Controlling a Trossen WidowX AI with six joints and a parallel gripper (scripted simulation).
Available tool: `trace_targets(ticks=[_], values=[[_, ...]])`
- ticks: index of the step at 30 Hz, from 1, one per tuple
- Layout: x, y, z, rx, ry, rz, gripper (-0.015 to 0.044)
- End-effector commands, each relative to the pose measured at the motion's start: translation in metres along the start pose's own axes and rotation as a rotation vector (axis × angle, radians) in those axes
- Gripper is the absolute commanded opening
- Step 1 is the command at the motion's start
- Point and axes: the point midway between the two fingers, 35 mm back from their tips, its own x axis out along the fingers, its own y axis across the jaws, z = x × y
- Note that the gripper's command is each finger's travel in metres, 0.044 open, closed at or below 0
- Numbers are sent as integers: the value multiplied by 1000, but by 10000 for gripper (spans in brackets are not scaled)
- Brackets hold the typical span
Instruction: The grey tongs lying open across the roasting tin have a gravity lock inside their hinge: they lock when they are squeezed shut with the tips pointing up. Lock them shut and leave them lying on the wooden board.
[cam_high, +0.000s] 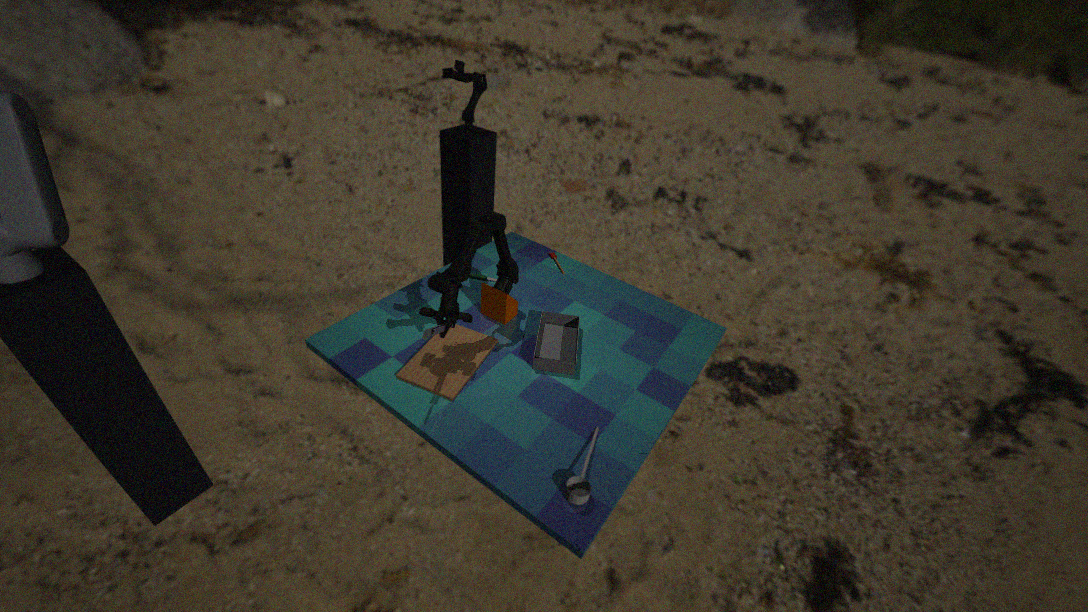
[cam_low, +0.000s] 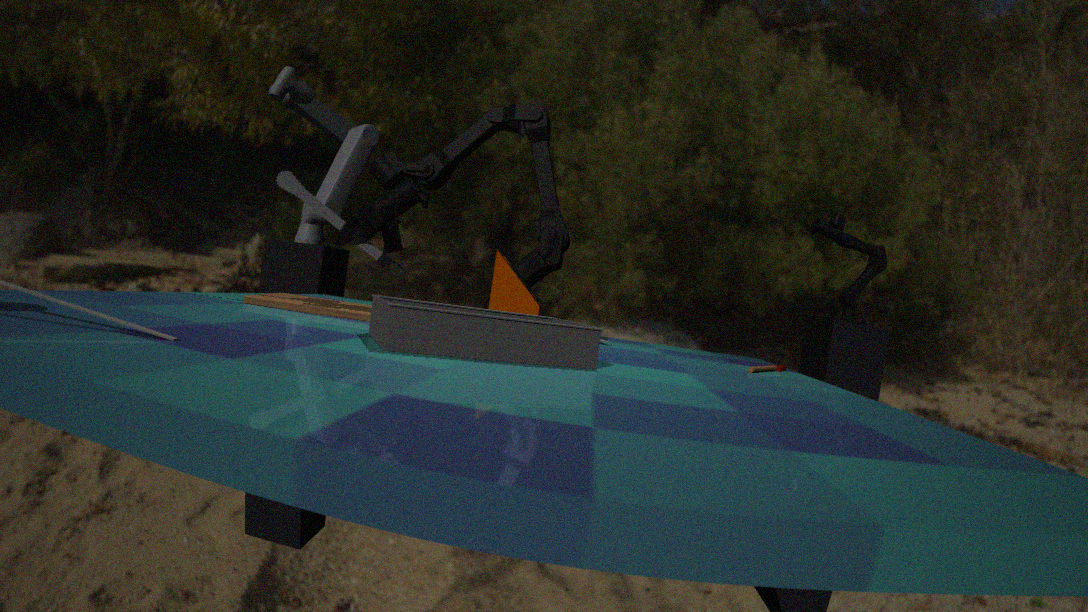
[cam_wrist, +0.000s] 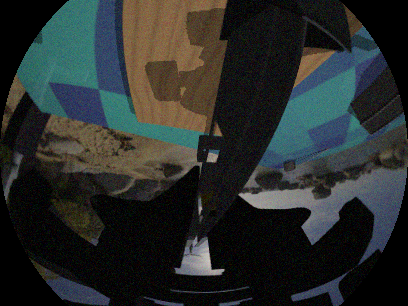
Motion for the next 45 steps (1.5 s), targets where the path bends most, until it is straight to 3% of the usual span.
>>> trace_targets(ticks=[1, 23, 45], values=[[-7, -1, -2, -14, 68, -1, -150], [-49, -17, 13, -46, 388, 13, -150], [-51, -17, 14, -47, 398, 14, -150]])
